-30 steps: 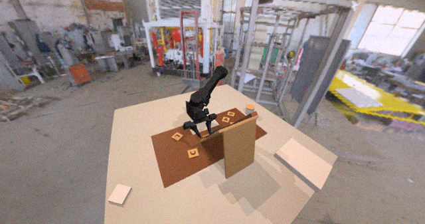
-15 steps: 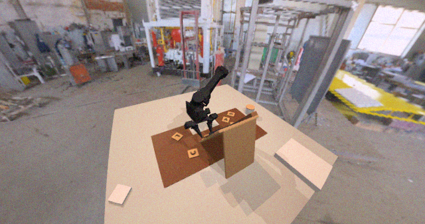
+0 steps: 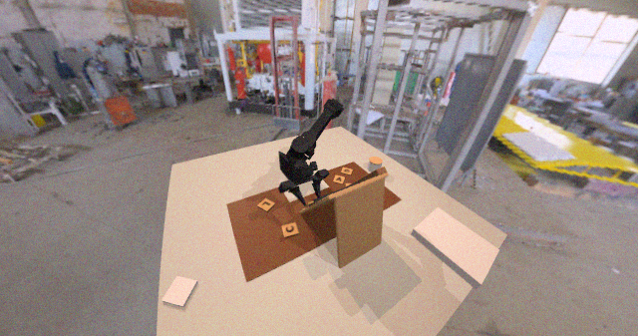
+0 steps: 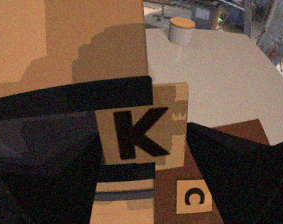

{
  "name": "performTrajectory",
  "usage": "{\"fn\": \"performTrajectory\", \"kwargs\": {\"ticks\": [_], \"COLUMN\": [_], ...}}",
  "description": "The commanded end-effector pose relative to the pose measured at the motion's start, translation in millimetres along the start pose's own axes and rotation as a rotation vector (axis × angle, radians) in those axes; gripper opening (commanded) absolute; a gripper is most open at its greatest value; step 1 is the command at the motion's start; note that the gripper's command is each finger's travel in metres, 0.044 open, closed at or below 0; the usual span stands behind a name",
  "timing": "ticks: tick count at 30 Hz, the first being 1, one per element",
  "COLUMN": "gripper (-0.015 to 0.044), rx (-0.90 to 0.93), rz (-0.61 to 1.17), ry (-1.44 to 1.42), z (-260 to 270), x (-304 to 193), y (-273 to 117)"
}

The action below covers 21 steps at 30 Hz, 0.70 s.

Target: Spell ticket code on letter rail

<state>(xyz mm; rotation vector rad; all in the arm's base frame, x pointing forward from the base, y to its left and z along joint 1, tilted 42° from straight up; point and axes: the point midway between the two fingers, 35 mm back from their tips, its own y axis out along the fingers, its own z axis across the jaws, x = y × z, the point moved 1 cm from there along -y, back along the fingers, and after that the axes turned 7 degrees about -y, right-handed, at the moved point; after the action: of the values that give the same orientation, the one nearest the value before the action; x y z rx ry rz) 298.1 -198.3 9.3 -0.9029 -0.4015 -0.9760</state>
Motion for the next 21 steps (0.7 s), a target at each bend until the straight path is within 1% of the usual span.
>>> {"fn": "performTrajectory", "kwargs": {"ticks": [1,21], "gripper": [0.0000,0.0000], "rx": [-0.003,-0.003], "rz": [0.000,0.000], "ry": [0.002,0.003], "z": [2.4,11.7], "x": [0.6,1.9], "y": [0.1,0.1]}}
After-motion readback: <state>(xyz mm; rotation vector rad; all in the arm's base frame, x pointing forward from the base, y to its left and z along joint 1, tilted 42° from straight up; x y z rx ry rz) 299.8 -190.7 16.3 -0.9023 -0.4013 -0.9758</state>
